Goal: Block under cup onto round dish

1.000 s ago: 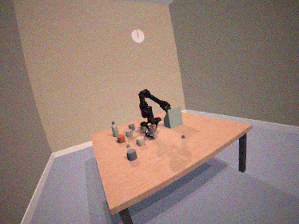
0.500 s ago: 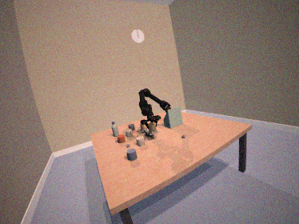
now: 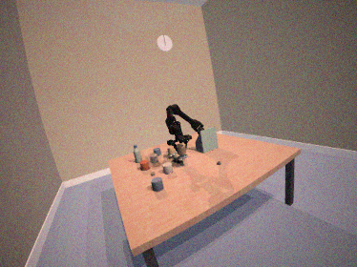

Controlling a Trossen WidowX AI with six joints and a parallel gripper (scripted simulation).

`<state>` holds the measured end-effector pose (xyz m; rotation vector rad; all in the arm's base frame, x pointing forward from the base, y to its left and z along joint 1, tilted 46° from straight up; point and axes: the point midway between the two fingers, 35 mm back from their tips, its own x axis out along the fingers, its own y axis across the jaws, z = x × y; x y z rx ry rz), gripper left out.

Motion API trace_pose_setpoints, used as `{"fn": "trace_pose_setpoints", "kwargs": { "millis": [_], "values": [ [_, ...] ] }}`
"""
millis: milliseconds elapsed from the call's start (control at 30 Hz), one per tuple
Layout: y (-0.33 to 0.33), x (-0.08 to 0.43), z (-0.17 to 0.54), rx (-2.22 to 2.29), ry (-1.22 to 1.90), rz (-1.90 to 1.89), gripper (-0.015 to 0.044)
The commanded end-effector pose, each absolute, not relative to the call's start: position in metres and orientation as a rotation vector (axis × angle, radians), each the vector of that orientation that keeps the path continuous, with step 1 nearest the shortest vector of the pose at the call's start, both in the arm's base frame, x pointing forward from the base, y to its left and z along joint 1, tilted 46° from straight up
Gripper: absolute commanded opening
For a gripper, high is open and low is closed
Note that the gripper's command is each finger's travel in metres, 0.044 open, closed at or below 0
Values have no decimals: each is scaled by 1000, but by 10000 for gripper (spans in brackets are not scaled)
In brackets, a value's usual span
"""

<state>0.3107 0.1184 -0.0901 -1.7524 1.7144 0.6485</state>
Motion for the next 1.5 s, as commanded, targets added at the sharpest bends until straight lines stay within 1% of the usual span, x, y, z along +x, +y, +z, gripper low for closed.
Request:
{"fn": "trace_pose_setpoints", "kwargs": {
  "millis": [0, 900, 1467],
  "values": [
    [125, 311, -85, -1748, 1704, 647, 0],
    [147, 304, -60, -1749, 1707, 645, 0],
    [142, 305, -63, -1753, 1716, 646, 0]
  ]
}}
